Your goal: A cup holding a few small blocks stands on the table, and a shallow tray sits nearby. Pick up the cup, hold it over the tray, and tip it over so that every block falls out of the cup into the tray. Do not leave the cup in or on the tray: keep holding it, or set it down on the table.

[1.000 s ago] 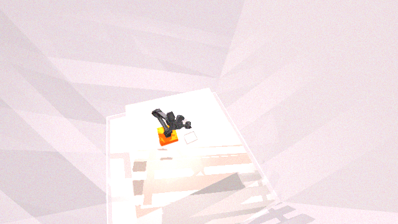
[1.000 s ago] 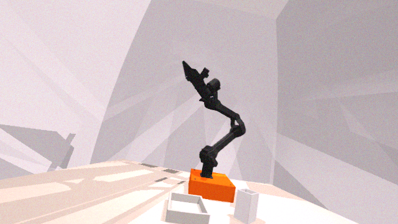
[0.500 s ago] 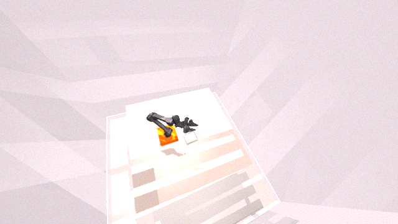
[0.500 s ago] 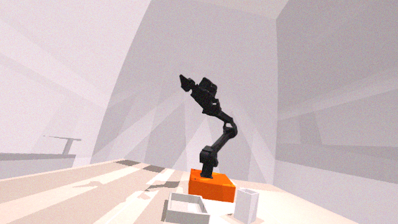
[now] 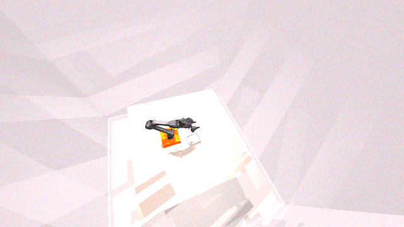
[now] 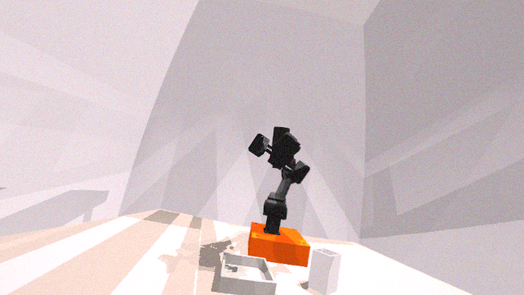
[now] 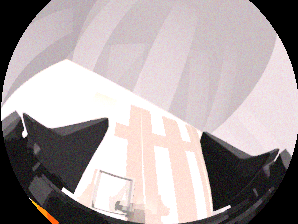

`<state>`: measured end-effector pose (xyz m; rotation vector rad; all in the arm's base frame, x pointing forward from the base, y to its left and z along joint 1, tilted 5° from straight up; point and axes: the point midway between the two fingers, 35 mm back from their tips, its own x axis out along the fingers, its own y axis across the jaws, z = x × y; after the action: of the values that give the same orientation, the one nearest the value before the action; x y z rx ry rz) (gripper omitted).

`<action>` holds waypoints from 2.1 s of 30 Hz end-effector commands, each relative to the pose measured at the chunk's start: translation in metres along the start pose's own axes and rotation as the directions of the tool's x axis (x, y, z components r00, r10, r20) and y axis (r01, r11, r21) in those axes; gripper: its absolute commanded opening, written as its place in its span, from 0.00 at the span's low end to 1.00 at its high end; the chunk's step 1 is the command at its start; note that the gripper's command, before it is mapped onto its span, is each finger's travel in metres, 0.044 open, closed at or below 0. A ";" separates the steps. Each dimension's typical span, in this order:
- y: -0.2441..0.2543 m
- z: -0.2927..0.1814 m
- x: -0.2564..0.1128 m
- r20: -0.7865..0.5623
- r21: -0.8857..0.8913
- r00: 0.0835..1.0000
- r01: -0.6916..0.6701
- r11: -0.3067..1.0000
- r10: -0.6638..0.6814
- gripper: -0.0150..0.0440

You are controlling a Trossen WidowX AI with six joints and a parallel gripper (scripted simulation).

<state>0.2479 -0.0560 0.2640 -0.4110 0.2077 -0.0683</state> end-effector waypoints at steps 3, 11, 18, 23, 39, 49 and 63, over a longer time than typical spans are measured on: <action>0.066 -0.032 -0.003 -0.068 0.052 0.964 -0.256 0.965 0.259 1.00; 0.147 -0.074 -0.030 -0.168 0.125 0.802 -0.559 0.820 0.573 1.00; 0.169 -0.088 -0.044 -0.201 0.151 0.730 -0.636 0.757 0.653 1.00; 0.171 -0.093 -0.041 -0.201 0.151 0.730 -0.636 0.757 0.653 1.00; 0.197 -0.149 -0.024 -0.201 0.151 0.730 -0.636 0.757 0.654 1.00; 0.202 -0.147 -0.017 -0.200 0.151 0.730 -0.636 0.757 0.654 1.00; 0.214 -0.146 0.000 -0.199 0.152 0.730 -0.636 0.757 0.654 1.00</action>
<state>0.2213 0.0811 0.0537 -0.2406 0.5630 0.5734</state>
